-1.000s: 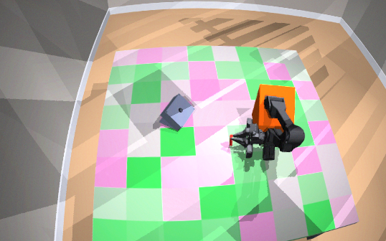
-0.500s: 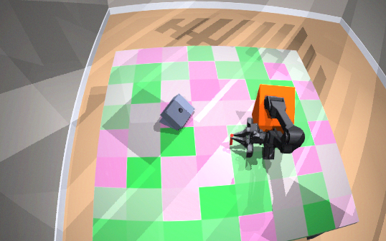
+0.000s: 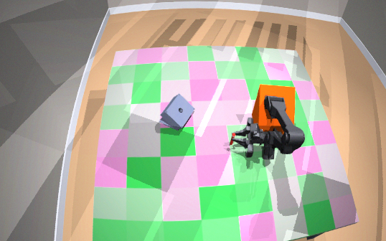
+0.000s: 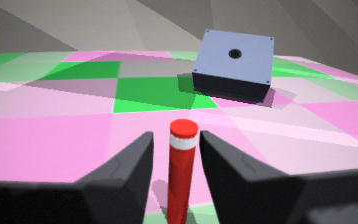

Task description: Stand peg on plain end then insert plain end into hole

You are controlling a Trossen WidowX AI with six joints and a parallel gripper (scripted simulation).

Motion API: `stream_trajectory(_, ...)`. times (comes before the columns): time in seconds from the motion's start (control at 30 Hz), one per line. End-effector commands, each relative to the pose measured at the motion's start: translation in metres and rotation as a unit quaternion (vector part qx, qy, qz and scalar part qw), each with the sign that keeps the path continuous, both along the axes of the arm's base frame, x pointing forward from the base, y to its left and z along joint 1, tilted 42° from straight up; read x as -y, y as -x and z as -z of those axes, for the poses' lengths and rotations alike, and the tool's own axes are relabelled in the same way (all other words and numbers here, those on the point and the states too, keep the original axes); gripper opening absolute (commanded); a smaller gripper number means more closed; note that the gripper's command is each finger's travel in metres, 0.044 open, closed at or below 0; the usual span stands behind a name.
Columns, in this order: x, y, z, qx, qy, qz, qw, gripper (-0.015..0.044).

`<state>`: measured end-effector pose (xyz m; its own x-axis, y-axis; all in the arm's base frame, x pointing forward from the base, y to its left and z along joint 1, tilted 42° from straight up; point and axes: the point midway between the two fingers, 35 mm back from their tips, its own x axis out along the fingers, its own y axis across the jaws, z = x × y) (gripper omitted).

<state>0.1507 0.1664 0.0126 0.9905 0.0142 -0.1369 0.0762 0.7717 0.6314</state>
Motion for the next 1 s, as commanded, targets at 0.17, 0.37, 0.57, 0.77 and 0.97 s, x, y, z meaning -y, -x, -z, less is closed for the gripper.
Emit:
stream_trajectory(0.17,0.0002,0.0,0.0,0.0,0.001,0.0,1.0,0.013)
stream_trajectory(0.37,0.0002,0.0,0.0,0.0,0.001,0.0,1.0,0.013)
stream_trajectory(0.57,0.0002,0.0,0.0,0.0,0.001,0.0,1.0,0.0183)
stream_trajectory(0.77,0.0002,0.0,0.0,0.0,0.001,0.0,1.0,0.034)
stream_trajectory(0.97,0.0002,0.0,0.0,0.0,0.001,0.0,1.0,0.044)
